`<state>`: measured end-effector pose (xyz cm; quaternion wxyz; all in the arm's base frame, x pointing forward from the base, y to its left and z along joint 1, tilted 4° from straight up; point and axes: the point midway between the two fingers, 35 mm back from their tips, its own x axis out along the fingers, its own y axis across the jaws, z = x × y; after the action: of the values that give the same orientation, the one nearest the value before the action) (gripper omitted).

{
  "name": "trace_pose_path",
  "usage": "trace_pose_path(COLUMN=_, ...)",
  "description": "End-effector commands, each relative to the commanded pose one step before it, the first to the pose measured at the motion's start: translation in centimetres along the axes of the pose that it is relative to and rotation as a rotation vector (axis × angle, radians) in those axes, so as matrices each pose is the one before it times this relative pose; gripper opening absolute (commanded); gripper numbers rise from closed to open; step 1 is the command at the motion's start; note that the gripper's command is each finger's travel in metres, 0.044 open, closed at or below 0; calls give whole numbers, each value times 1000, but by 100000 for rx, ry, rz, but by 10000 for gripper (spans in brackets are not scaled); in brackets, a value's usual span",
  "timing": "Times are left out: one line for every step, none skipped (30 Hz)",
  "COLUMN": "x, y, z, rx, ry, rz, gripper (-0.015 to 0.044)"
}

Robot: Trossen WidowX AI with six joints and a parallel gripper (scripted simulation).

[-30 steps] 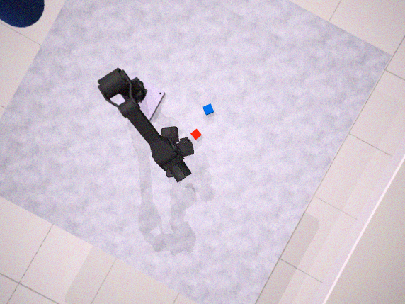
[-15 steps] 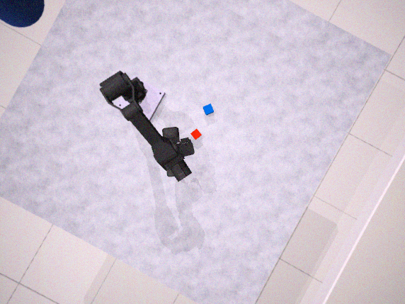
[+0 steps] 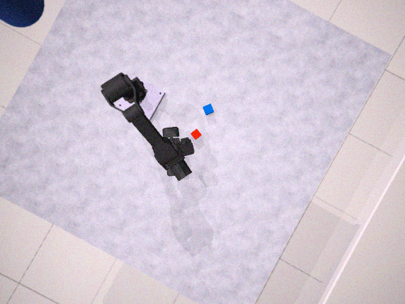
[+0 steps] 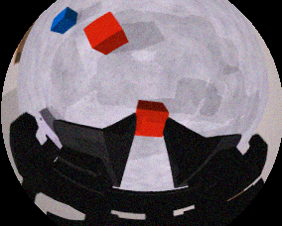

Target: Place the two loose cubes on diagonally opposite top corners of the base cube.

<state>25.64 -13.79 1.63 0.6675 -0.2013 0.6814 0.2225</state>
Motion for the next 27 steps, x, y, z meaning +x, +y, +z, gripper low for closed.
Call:
trace_pose_path(x=-217, y=-75, z=-29, rx=-390, ry=610, rz=284, gripper=105)
trace_pose_path(x=-300, y=-56, z=27, rx=0, ry=-3, rz=-7, gripper=105)
trace_pose_path(x=-302, y=-53, z=25, rx=0, ry=-3, rz=-6, gripper=105)
trace_pose_path(x=-303, y=-49, z=24, rx=0, ry=-3, rz=-6, gripper=105)
trace_pose_path(x=-305, y=-46, z=22, rx=0, ry=-3, rz=-6, gripper=105)
trace_pose_path(x=-306, y=-43, z=20, rx=0, ry=-2, rz=-5, gripper=105)
trace_pose_path(x=-307, y=-39, z=19, rx=0, ry=-2, rz=-5, gripper=105)
trace_pose_path(x=-308, y=-36, z=17, rx=0, ry=-2, rz=-5, gripper=105)
trace_pose_path(x=-309, y=-32, z=15, rx=0, ry=-2, rz=-4, gripper=105)
trace_pose_path(x=-311, y=-29, z=13, rx=0, ry=-2, rz=-4, gripper=105)
trace_pose_path(x=-312, y=-25, z=12, rx=0, ry=-2, rz=-4, gripper=105)
trace_pose_path(x=-313, y=-22, z=10, rx=0, ry=-1, rz=-3, gripper=105)
trace_pose_path(x=-313, y=-19, z=8, rx=0, ry=-1, rz=-3, gripper=105)
trace_pose_path(x=-314, y=-15, z=7, rx=0, ry=-1, rz=-2, gripper=105)
trace_pose_path(x=-315, y=-12, z=5, rx=0, ry=-1, rz=-2, gripper=105)
trace_pose_path(x=-316, y=-8, z=3, rx=0, ry=-1, rz=-2, gripper=105)
trace_pose_path(x=-317, y=-5, z=1, rx=0, ry=0, rz=-1, gripper=105)
trace_pose_path(x=-317, y=-1, z=0, rx=0, ry=0, rz=-1, gripper=105)
trace_pose_path(x=-318, y=2, z=-2, rx=0, ry=0, rz=-1, gripper=105)
trace_pose_path(x=-319, y=6, z=-4, rx=0, ry=0, rz=0, gripper=105)
trace_pose_path(x=-319, y=9, z=-6, rx=0, ry=0, rz=0, gripper=105)
trace_pose_path(x=-320, y=13, z=-7, rx=0, ry=1, rz=1, gripper=105)
trace_pose_path(x=-320, y=17, z=-9, rx=0, ry=1, rz=1, gripper=105)
trace_pose_path(x=-321, y=20, z=-11, rx=0, ry=1, rz=1, gripper=105)
trace_pose_path(x=-321, y=24, z=-13, rx=0, ry=1, rz=2, gripper=105)
trace_pose_path(x=-321, y=27, z=-14, rx=0, ry=1, rz=2, gripper=105)
trace_pose_path(x=-321, y=31, z=-16, rx=0, ry=1, rz=3, gripper=105)
